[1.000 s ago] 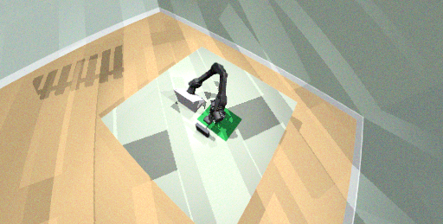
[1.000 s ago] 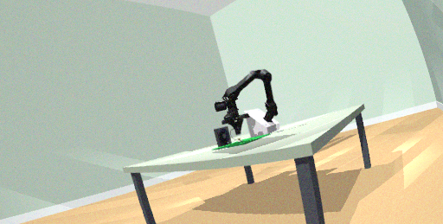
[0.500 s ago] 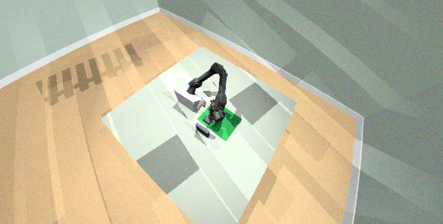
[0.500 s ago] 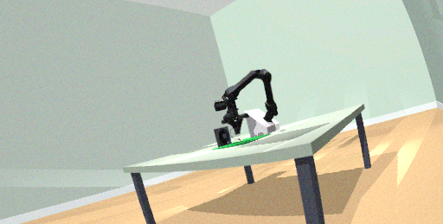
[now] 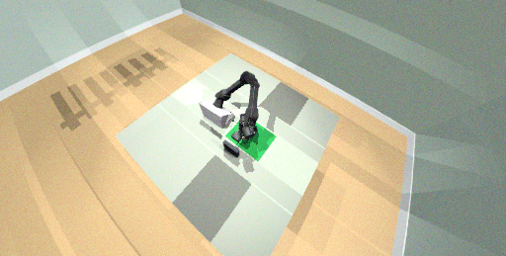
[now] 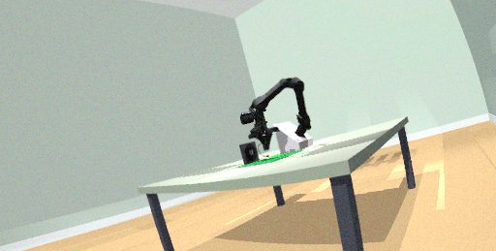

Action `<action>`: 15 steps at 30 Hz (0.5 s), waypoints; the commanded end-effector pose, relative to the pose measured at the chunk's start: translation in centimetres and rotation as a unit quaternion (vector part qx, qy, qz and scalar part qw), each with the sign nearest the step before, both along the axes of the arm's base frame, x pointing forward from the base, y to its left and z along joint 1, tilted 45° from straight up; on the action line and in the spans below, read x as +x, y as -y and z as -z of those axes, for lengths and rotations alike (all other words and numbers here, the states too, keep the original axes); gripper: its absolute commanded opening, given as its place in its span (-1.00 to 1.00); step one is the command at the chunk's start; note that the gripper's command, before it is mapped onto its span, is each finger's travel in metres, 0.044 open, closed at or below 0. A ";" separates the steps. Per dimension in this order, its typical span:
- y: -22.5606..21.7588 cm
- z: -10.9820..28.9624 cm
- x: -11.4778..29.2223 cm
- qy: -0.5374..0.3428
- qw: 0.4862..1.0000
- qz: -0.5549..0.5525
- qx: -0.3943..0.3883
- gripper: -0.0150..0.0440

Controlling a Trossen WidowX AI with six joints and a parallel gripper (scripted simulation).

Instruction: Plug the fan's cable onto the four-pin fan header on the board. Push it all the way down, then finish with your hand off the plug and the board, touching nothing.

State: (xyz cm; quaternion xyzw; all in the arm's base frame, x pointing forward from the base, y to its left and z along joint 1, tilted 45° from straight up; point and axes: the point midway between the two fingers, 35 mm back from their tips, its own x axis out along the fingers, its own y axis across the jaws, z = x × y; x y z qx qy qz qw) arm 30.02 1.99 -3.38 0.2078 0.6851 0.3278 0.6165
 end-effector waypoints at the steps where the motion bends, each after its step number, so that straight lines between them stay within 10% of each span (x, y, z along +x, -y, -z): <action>1: 0.1 0.0 -0.1 0.003 1.000 -0.003 -0.002 -0.49; 15: -1.5 1.6 -0.4 0.003 1.000 -0.004 -0.001 -0.49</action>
